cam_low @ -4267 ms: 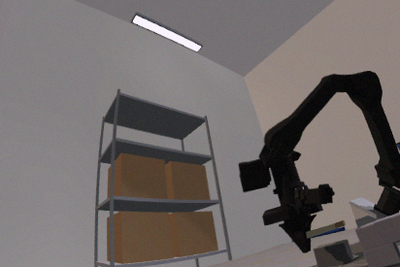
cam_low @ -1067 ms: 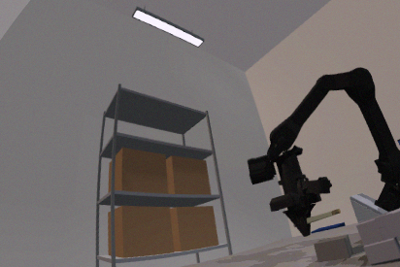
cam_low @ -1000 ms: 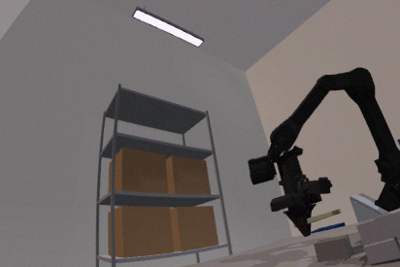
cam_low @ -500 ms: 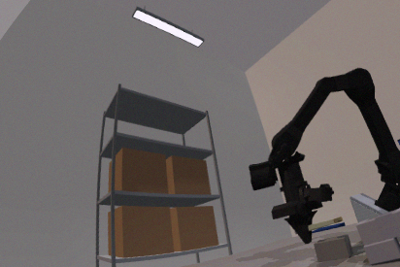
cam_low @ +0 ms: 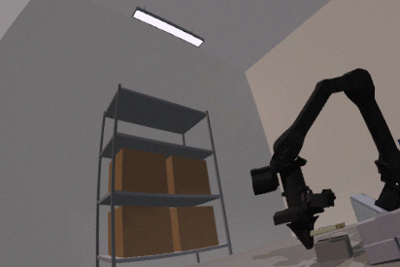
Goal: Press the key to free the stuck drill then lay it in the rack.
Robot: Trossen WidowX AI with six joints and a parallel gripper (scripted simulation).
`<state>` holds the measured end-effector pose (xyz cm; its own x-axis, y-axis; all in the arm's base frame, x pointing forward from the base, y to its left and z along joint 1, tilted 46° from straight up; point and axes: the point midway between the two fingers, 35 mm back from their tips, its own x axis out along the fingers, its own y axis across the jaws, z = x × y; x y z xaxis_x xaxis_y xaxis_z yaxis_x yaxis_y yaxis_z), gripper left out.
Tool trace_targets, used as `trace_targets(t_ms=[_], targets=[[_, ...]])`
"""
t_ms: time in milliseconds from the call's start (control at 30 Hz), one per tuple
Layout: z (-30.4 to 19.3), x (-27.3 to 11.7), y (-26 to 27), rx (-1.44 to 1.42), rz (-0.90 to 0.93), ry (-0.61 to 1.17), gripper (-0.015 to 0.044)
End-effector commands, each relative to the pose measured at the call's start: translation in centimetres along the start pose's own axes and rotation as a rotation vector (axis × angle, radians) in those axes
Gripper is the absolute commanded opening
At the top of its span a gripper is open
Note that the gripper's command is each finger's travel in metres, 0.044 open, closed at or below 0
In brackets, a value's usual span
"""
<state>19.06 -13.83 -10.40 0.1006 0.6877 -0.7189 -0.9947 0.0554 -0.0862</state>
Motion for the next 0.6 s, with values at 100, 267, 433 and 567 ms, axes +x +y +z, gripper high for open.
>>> trace_targets(t_ms=[100, 267, 433, 567], targets=[[0.1, 0.9, 0.0, 0.009, -0.001, -0.01, 0.0], [0.1, 1.3, 0.0, 0.009, -0.001, -0.01, 0.0], [0.1, 1.7, 0.0, 0.009, -0.001, -0.01, 0.0], [0.1, 2.0, 0.0, 0.009, -0.001, -0.01, 0.0]])
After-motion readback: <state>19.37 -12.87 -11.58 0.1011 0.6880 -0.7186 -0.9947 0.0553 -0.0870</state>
